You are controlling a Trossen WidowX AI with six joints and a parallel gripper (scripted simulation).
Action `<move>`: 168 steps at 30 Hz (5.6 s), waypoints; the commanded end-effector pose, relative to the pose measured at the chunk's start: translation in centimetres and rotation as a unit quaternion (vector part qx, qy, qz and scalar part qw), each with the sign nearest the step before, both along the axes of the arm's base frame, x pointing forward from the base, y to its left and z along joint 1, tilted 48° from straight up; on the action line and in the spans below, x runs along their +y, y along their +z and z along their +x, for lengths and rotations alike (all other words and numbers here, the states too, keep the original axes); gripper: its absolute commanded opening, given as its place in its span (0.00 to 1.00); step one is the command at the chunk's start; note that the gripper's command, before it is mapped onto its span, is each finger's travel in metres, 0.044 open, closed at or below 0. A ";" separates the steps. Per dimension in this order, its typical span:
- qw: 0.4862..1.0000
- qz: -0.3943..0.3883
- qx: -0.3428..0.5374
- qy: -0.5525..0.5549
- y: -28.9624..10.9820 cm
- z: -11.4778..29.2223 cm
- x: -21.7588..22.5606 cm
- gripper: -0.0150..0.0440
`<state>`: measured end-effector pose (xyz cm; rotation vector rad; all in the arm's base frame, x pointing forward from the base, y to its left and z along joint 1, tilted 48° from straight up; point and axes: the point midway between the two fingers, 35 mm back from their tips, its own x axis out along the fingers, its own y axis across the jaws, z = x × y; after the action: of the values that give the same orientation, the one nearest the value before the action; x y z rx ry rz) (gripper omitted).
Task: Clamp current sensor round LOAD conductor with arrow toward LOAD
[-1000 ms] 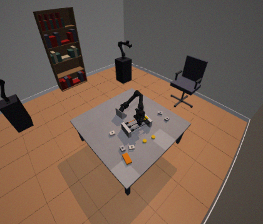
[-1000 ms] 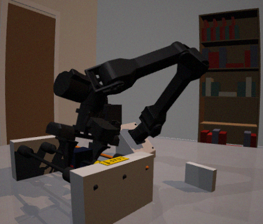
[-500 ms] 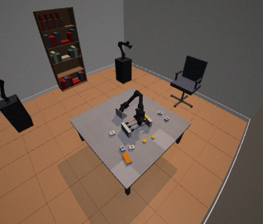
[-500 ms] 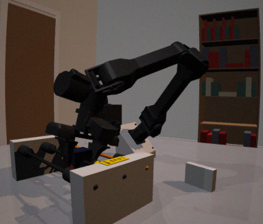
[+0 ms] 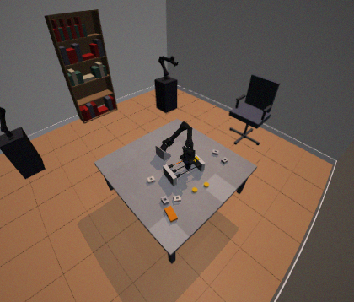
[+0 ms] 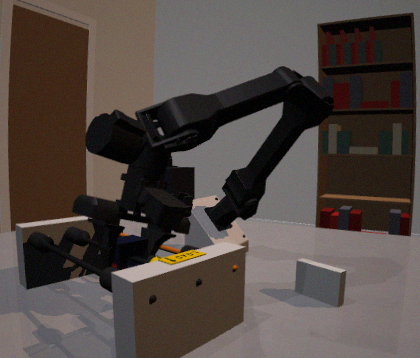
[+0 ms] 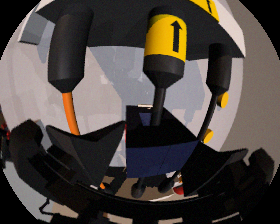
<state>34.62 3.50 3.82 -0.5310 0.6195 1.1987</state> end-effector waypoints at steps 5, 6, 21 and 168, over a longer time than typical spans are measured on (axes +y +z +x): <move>1.000 0.000 0.000 0.000 0.0 0.0 0.0 0.71; 1.000 0.000 0.000 0.000 0.0 0.0 0.0 0.71; 1.000 0.000 0.000 0.000 0.0 0.0 0.0 0.64; 1.000 0.001 0.005 0.002 -0.2 -0.2 0.1 0.25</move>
<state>34.47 3.40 3.76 -0.5272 0.6246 1.2058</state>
